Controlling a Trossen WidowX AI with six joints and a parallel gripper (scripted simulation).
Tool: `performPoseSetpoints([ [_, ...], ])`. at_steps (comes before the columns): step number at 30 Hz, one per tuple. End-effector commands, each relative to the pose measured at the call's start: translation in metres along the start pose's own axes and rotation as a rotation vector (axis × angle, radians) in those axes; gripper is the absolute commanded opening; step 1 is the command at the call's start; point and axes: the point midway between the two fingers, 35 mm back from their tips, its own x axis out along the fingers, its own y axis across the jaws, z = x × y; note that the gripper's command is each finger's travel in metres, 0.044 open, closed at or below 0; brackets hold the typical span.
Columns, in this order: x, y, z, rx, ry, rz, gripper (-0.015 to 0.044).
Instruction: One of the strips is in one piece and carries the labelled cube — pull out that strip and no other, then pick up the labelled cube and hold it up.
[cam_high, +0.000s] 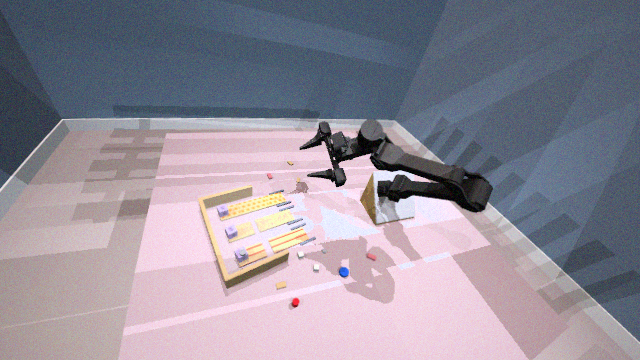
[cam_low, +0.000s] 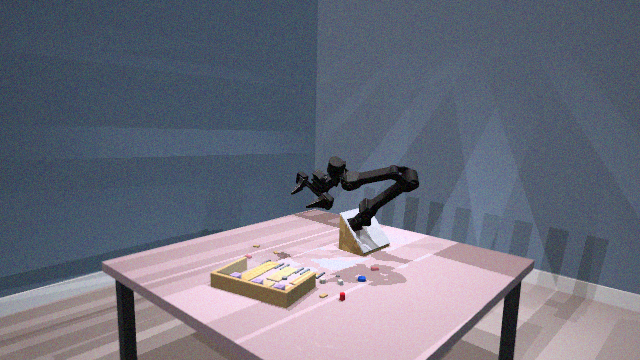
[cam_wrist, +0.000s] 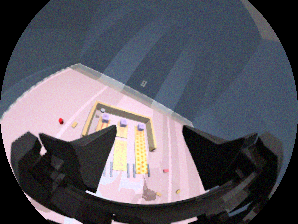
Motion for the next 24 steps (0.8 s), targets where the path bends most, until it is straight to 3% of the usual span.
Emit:
performPoseSetpoints([
  [1, 0.003, 0.018, -0.064, 0.362, 0.163, 0.117, 0.0400],
  [4, 0.001, 0.027, -0.084, 0.502, 0.223, 0.153, 0.0400],
  [22, 0.001, 0.027, -0.084, 0.502, 0.223, 0.153, 0.0400],
  [24, 0.006, 0.024, -0.084, 0.497, 0.240, 0.152, 0.0348],
])
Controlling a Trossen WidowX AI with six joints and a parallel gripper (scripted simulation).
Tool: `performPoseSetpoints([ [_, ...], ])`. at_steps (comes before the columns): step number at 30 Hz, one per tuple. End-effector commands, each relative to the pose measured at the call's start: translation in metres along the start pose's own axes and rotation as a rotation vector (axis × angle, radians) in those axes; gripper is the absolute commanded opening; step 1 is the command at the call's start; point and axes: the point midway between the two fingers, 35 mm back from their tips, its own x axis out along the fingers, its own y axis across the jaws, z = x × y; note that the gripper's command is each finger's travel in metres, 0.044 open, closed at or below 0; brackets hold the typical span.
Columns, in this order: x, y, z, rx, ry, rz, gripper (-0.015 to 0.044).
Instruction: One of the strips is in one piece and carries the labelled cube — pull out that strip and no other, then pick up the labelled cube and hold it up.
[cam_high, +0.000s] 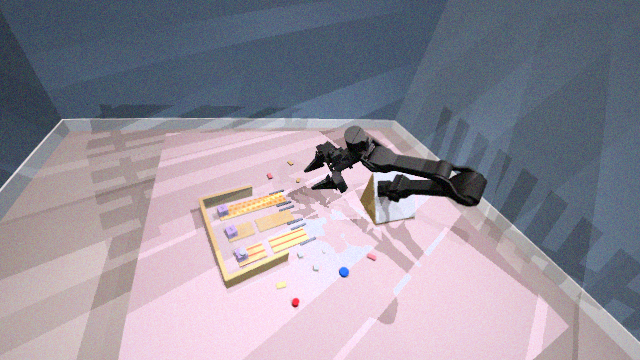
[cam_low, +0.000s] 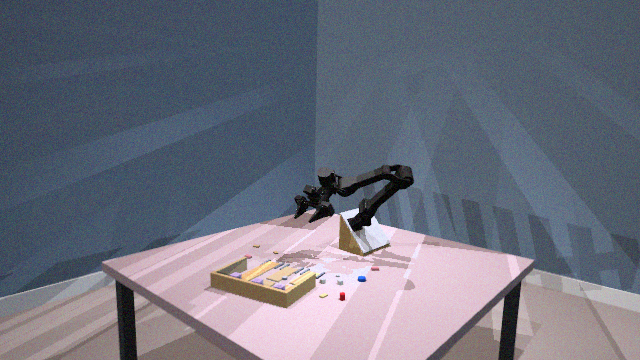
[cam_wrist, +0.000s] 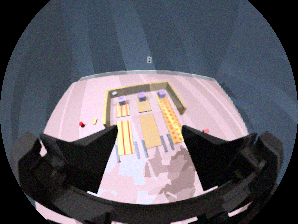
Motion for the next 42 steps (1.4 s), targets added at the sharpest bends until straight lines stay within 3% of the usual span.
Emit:
performPoseSetpoints([
  [1, 0.008, -0.007, 0.004, -0.004, 0.038, -0.010, 0.0321],
  [13, 0.077, -0.065, 0.018, -0.089, 0.392, -0.059, 0.0006],
  [29, 0.139, -0.113, -0.033, -0.209, 0.922, 0.099, 0.0000],
  [42, 0.145, -0.113, -0.042, -0.213, 0.943, 0.111, 0.0000],
])
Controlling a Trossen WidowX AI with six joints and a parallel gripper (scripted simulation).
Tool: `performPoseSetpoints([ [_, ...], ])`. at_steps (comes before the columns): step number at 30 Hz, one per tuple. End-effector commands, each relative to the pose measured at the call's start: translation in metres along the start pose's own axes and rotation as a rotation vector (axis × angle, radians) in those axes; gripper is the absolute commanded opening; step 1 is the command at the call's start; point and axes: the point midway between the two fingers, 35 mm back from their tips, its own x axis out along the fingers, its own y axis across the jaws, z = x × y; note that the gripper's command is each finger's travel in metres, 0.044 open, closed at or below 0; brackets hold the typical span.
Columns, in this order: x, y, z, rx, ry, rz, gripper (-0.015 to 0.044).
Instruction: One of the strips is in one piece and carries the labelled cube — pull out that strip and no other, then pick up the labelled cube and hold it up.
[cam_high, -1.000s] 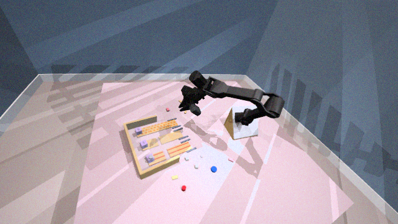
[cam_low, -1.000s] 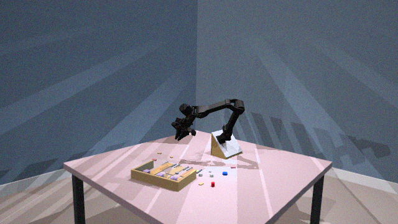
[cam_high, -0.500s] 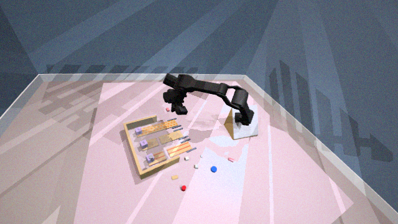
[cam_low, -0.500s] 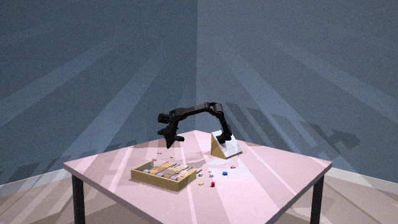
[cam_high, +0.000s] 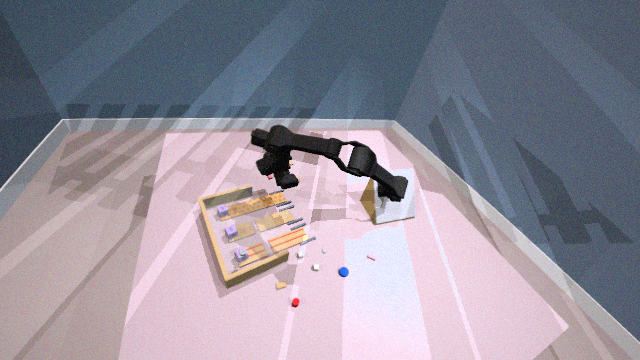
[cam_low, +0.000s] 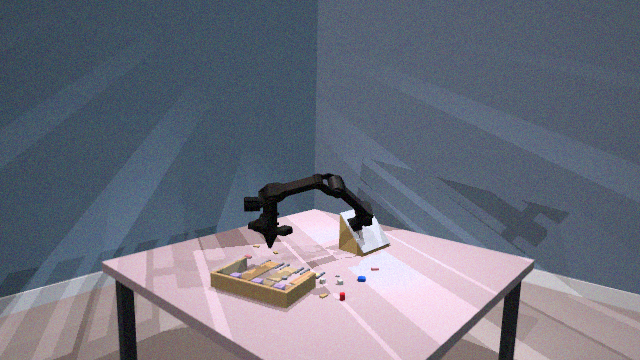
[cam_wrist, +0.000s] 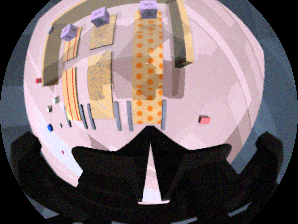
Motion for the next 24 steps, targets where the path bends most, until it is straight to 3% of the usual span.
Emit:
performPoseSetpoints([
  [1, 0.007, -0.001, 0.001, -0.007, 0.005, -0.001, 0.0000],
  [24, 0.046, 0.001, 0.002, -0.007, 0.005, 0.000, 0.0000],
])
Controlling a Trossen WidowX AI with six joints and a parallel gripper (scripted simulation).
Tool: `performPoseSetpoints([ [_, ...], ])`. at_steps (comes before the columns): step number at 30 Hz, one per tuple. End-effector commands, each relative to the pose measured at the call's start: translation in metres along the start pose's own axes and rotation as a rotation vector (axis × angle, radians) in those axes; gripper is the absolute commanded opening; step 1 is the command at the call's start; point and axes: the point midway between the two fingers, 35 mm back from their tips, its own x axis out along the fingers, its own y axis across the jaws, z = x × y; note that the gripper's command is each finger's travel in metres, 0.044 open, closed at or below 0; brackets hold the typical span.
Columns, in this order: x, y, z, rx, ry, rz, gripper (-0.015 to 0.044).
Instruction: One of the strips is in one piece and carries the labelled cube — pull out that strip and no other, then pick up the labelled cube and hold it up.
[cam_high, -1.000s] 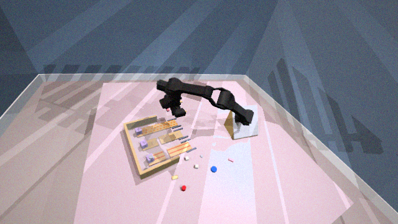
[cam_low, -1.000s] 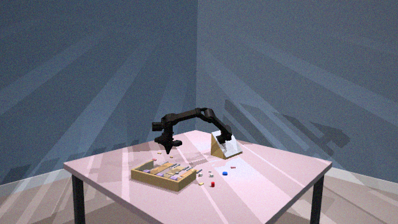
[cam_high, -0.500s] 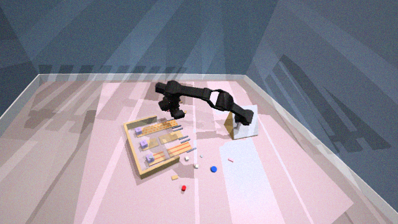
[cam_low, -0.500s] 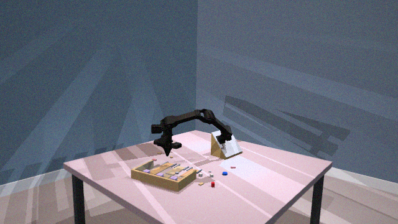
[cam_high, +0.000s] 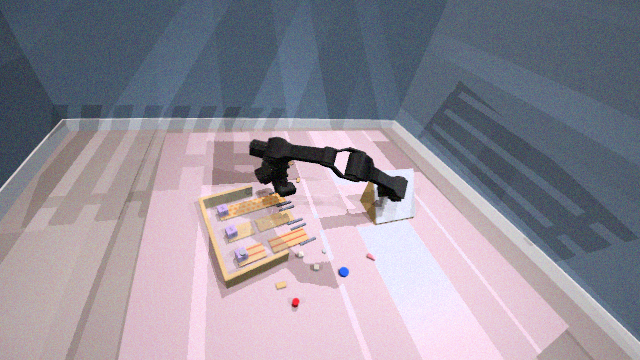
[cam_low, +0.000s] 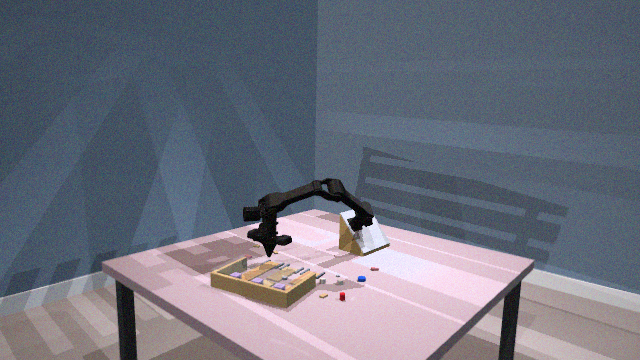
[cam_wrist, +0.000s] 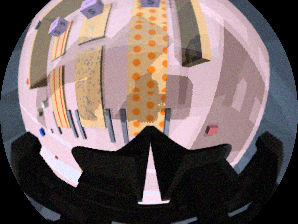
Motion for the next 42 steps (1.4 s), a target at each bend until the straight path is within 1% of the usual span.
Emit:
performPoseSetpoints([
  [1, 0.010, 0.001, -0.003, 0.010, 0.005, 0.009, 0.0000],
  [15, 0.031, 0.005, -0.003, 0.010, 0.004, 0.012, 0.0000],
  [42, 0.033, 0.005, -0.003, 0.010, 0.004, 0.012, 0.0000],
])
